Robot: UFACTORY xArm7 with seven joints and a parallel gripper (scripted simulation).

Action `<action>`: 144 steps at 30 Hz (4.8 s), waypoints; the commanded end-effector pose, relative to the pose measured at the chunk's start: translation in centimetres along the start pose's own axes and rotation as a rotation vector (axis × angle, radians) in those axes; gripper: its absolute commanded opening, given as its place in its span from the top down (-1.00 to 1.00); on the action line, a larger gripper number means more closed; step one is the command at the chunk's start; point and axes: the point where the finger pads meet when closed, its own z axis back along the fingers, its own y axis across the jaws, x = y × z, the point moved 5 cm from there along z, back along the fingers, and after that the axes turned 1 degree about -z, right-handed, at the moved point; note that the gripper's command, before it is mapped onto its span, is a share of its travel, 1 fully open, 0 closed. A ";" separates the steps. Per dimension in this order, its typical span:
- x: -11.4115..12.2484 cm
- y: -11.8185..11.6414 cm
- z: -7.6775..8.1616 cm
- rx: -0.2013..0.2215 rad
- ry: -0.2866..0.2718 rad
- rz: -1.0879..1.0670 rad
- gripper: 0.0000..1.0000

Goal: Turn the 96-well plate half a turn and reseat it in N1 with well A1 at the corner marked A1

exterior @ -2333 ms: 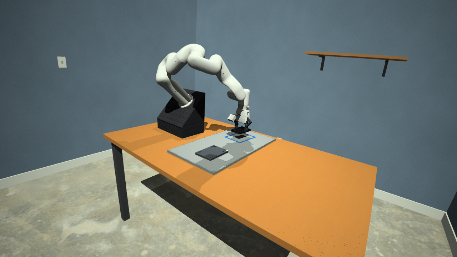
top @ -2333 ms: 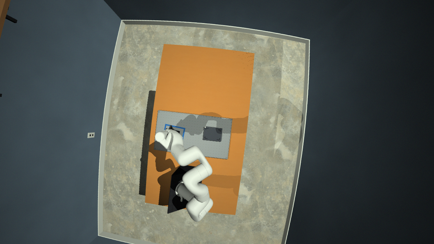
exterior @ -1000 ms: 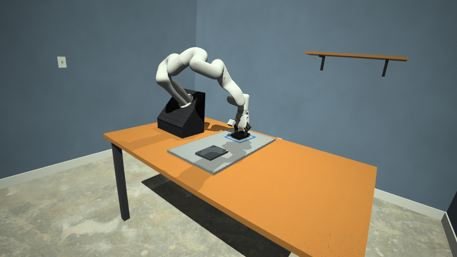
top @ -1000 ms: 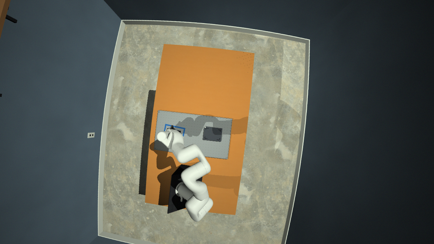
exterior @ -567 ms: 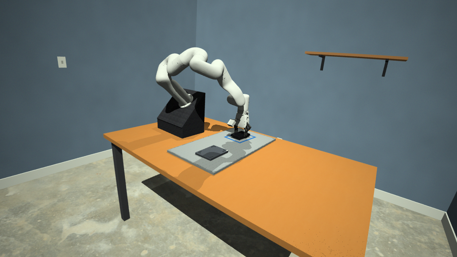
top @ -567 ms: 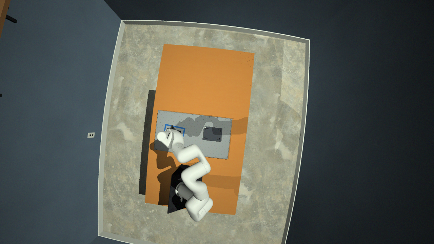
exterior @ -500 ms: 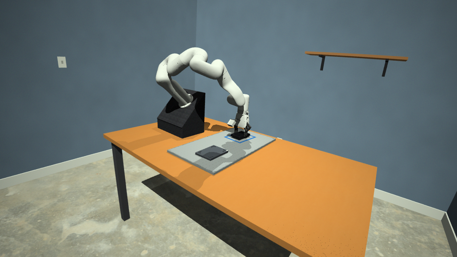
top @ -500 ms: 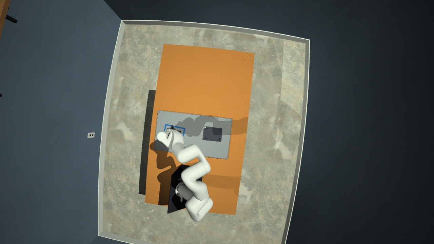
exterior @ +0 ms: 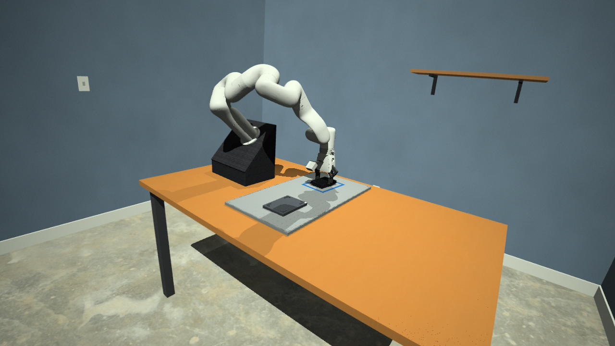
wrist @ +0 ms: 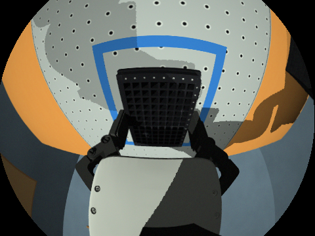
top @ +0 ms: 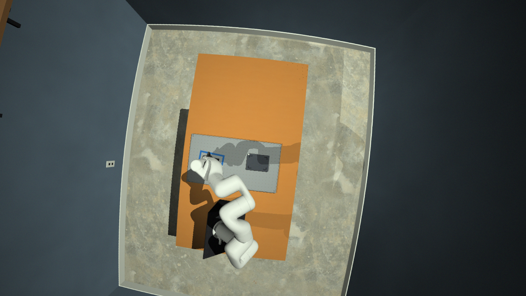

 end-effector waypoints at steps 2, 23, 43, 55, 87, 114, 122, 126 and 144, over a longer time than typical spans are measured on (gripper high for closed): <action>0.1 -0.1 0.1 -0.003 -0.004 0.000 1.00; 0.1 -0.1 -0.2 -0.003 -0.004 0.000 1.00; 0.1 -0.1 -0.5 -0.003 -0.004 0.000 1.00; 0.1 -0.1 -0.6 -0.003 -0.004 0.000 -1.00; 0.1 -0.1 0.7 -0.003 -0.004 0.000 -1.00; 0.1 -0.1 6.9 -0.003 -0.004 0.000 -1.00; 0.1 -0.1 8.4 -0.003 -0.004 0.000 -1.00; 0.1 -0.1 8.4 -0.003 -0.004 0.000 -1.00; 0.1 -0.1 8.4 -0.003 -0.004 0.033 -1.00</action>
